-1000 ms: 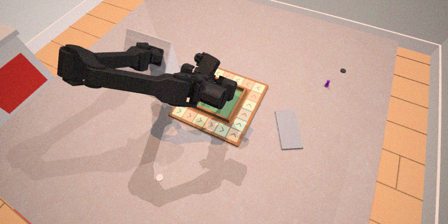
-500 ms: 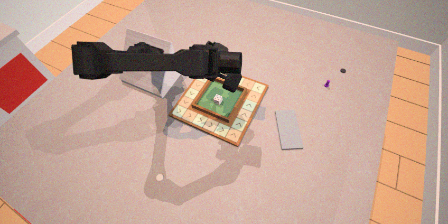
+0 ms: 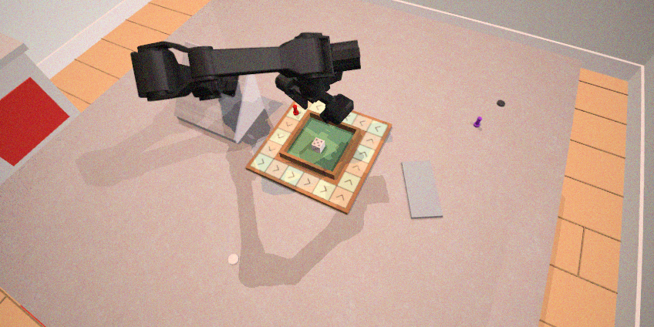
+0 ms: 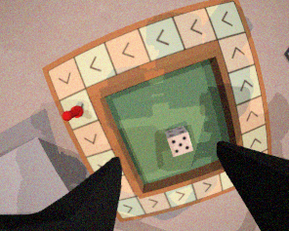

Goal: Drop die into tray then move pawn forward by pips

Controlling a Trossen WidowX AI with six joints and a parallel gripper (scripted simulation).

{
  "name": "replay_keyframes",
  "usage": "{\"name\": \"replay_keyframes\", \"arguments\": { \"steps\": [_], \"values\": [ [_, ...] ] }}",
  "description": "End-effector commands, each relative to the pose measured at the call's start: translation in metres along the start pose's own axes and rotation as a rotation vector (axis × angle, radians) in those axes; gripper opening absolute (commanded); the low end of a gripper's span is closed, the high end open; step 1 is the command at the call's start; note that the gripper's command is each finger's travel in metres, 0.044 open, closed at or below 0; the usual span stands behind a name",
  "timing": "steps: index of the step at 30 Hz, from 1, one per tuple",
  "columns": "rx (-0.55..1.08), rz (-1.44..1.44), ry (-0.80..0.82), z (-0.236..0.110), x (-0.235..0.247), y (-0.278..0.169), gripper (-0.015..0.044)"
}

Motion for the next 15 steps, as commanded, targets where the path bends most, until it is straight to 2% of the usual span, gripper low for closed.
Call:
{"name": "replay_keyframes", "arguments": {
  "steps": [1, 3, 11, 15],
  "values": [
    [0.017, 0.266, 0.006, 0.010, 0.030, 0.019, 0.0230],
    [0.024, 0.414, -0.001, 0.014, 0.044, 0.026, 0.0200],
    [0.048, 1.009, -0.046, 0.033, 0.100, 0.038, 0.0200],
    [0.050, 1.118, -0.059, 0.036, 0.110, 0.038, 0.0200]
  ]
}}
Point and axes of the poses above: the point midway between the two fingers, 35 mm back from their tips, its own z axis out along the fingers, its own x axis across the jaws, y = z × x, the point moved 4 cm from there along -z, back along the fingers, and after that the axes turned 4 degrees about -z, right-handed, at the moved point
